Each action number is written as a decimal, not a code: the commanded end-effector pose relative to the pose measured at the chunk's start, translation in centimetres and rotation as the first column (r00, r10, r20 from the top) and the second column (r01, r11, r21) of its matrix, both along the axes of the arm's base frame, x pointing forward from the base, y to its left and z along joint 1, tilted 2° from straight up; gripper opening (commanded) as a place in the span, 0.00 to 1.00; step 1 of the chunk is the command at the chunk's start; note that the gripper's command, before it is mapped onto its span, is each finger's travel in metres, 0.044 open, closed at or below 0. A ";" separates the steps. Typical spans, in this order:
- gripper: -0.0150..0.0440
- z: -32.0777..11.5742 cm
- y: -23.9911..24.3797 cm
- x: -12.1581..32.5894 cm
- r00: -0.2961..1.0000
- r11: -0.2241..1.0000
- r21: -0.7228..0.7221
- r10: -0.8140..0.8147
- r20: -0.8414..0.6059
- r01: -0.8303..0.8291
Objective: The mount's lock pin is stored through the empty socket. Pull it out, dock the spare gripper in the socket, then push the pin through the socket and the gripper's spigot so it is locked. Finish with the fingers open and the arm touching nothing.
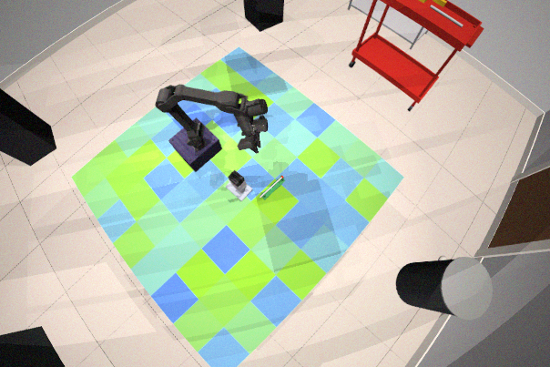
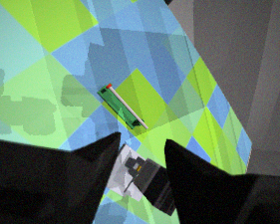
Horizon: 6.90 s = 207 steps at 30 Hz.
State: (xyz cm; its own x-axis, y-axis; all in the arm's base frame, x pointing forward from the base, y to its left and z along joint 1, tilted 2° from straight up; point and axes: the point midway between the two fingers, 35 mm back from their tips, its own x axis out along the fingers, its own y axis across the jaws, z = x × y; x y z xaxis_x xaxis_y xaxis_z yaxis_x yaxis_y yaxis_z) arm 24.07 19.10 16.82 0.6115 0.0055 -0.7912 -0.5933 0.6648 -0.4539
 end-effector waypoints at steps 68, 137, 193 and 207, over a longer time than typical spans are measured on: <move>0.56 -21.0 -0.1 12.8 0.541 0.613 -0.199 0.441 -0.716 -0.764; 0.25 -16.5 -0.2 12.6 0.533 0.599 -0.201 0.449 -0.718 -0.775; 0.25 -19.8 -1.7 2.2 0.487 0.540 -0.187 0.489 -0.724 -0.821; 0.25 -19.5 -2.5 2.4 0.487 0.541 -0.186 0.489 -0.724 -0.820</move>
State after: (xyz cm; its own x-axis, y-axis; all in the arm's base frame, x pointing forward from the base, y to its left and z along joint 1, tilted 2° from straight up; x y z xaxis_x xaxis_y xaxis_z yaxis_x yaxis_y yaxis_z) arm 26.47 16.84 -2.73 0.0555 -0.2425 -0.9686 -0.9710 -0.2392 0.0042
